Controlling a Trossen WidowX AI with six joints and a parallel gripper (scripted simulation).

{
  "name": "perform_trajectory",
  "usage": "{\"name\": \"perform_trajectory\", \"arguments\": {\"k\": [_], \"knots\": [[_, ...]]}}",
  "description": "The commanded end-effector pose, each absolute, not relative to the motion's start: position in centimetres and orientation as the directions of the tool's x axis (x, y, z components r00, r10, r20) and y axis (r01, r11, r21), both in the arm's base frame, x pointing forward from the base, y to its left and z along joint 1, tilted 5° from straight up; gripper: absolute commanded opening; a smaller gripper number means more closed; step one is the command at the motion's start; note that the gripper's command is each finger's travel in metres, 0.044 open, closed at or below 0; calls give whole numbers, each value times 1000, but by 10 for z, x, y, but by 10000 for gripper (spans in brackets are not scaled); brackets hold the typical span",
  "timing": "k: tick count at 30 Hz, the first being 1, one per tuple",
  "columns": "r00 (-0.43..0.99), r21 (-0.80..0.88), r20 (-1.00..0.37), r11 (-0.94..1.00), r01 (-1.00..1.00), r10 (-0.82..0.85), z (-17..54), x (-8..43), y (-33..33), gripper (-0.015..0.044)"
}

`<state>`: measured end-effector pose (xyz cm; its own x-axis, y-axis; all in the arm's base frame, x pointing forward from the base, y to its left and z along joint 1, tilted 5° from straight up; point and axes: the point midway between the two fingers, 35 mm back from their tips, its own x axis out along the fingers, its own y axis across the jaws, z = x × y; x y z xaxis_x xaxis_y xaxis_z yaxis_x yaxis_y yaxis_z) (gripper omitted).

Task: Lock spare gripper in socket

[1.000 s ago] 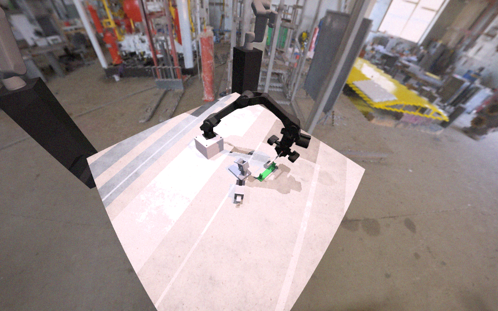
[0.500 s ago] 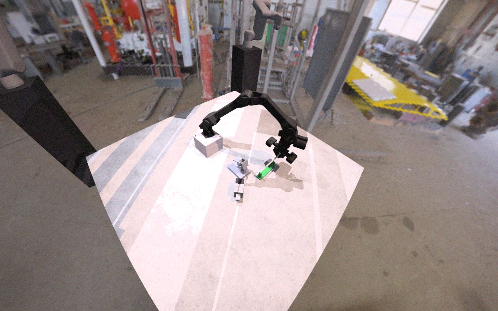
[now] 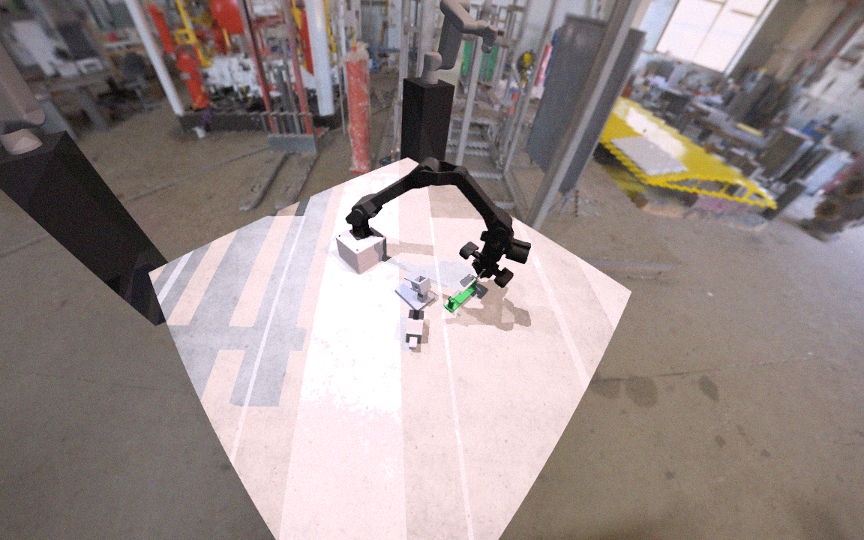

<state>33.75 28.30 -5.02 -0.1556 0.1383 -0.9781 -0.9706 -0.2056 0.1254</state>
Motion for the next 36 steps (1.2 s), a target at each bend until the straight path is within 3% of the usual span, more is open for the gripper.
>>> {"name": "perform_trajectory", "arguments": {"k": [1,10,18,36], "knots": [[-159,129,-978,-202,-971,136,-53,336,282,0],[-159,129,-978,-202,-971,136,-53,336,282,0],[-157,127,-978,-206,-970,137,-52,337,282,200],[-179,152,-976,-201,-968,122,-22,333,277,200]]}}
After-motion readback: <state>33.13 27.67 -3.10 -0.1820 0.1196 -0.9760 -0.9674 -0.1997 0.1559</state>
